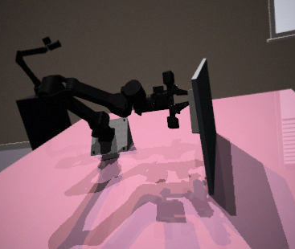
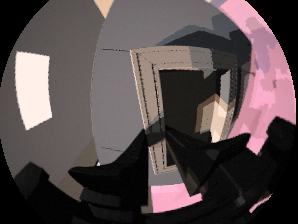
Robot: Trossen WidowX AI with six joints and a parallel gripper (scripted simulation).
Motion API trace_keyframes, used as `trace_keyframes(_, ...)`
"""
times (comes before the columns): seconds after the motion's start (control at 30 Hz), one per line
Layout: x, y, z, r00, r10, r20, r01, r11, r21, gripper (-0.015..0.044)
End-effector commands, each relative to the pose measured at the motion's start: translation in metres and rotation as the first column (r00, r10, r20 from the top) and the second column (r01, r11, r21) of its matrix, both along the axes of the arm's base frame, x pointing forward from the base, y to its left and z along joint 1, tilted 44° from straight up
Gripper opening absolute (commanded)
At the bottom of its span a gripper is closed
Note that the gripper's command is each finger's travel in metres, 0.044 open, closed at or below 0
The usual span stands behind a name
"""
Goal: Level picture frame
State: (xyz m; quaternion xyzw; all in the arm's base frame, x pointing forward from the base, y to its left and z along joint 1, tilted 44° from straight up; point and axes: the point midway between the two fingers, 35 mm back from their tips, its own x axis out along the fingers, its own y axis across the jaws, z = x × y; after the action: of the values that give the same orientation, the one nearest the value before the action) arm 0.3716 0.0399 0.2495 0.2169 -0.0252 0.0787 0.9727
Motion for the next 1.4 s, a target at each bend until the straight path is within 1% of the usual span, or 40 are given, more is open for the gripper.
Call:
trace_keyframes(0.0,0.0,0.0,0.0001,1.0,-0.002,0.0,0.002,1.0,0.0,0.0)
trace_keyframes(0.47,0.0001,-0.0004,-0.0002,1.0,0.0,-0.001,0.0,1.0,0.005,0.0)
trace_keyframes(0.6,0.0,-0.0003,-0.0001,1.0,0.006,-0.01,-0.005,0.997,0.072,0.0)
trace_keyframes(1.37,-0.0002,0.0008,0.0007,1.0,0.017,-0.025,-0.012,0.983,0.185,0.0)
